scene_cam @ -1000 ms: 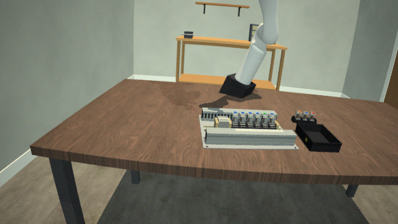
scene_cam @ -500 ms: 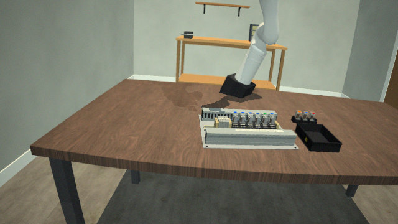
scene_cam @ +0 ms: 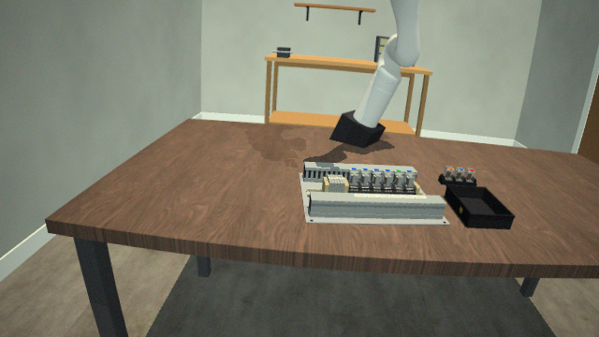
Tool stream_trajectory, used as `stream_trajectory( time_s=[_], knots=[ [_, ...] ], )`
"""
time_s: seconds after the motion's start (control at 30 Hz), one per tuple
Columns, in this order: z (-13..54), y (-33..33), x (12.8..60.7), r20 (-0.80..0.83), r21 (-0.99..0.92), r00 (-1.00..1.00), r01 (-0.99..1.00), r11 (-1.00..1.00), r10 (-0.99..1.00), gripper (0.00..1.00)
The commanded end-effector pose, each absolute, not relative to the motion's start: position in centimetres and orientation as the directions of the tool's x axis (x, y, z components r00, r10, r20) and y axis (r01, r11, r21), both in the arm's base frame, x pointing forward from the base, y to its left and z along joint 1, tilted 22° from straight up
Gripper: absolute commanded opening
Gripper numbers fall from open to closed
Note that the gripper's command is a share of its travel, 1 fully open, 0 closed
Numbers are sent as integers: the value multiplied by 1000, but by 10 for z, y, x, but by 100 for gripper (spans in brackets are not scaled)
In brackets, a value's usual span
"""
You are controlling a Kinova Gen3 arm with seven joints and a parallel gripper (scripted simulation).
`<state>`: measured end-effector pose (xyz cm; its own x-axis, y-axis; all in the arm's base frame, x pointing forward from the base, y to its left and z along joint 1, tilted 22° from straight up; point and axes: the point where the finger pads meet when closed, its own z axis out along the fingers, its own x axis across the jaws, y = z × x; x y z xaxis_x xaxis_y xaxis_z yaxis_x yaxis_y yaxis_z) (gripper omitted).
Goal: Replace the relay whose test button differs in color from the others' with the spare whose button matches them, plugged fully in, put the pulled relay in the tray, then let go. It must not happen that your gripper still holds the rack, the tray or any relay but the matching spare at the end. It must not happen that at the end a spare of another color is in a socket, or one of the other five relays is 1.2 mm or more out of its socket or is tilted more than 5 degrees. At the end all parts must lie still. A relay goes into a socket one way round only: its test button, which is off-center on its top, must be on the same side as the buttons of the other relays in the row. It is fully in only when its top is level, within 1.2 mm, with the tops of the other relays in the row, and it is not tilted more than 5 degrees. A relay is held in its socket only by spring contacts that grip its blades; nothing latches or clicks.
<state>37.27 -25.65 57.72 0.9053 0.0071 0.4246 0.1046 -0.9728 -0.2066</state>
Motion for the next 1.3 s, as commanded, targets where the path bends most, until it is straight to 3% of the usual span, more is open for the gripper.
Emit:
stream_trajectory(
  time_s=[0.0,0.3,0.33,0.87,0.9,1.27],
  knots=[
    [579,-257,372,328,-249,944,128,-960,40,100],
    [580,-258,371,241,-287,967,147,-947,77,100],
    [579,-257,371,416,-205,909,110,-973,15,100],
    [580,-259,369,242,-286,967,147,-947,77,100],
    [579,-258,369,416,-203,909,110,-973,16,100],
    [580,-259,369,281,-268,958,141,-953,62,100]
  ],
)
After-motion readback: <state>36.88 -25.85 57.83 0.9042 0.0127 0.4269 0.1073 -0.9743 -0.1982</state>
